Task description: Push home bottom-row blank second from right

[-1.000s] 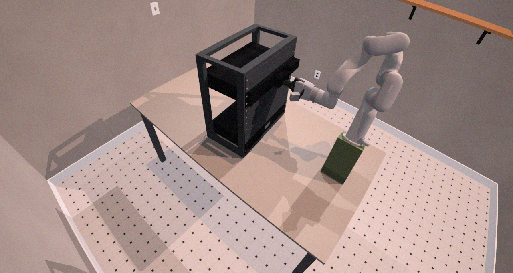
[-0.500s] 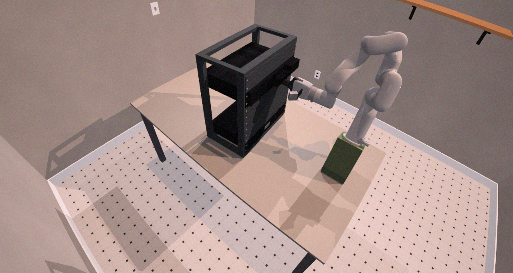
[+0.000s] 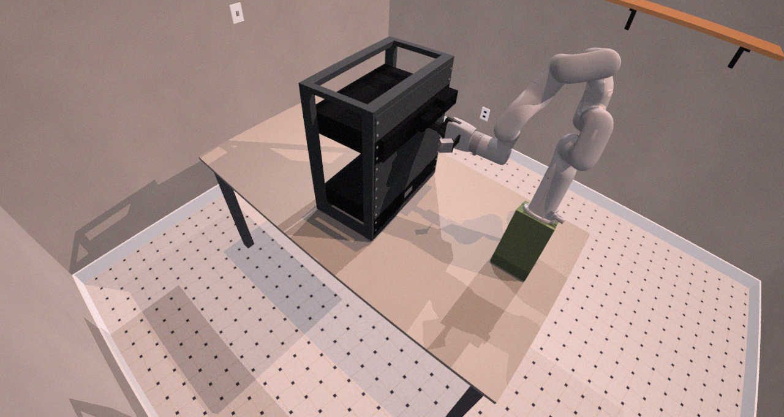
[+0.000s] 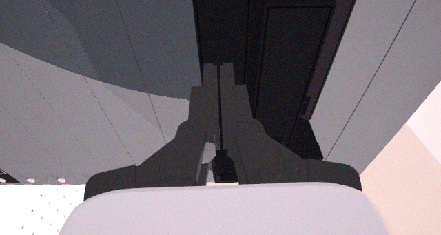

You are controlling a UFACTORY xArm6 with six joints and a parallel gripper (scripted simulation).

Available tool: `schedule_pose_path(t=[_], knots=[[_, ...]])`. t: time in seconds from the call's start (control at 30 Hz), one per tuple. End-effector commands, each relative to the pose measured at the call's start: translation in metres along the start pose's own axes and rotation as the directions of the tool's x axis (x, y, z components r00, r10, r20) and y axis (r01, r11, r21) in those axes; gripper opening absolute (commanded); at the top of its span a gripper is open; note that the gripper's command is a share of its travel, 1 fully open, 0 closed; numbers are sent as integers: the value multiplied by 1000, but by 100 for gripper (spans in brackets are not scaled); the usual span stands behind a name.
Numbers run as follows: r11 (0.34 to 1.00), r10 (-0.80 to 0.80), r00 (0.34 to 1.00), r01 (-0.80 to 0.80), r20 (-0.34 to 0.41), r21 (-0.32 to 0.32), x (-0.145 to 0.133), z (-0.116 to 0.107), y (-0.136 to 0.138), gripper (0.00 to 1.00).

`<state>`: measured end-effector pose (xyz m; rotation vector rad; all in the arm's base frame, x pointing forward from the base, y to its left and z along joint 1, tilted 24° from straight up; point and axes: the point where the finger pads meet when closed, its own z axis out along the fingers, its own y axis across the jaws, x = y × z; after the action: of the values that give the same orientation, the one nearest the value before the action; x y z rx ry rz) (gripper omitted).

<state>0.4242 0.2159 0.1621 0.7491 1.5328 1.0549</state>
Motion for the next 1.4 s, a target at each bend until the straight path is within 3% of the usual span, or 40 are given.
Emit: schedule_pose_path(t=[0.0, 1.37], knots=[[1000, 1, 1000, -1, 0, -3, 0, 3, 1, 0], [1000, 1, 1000, -1, 0, -3, 0, 9, 2, 0]])
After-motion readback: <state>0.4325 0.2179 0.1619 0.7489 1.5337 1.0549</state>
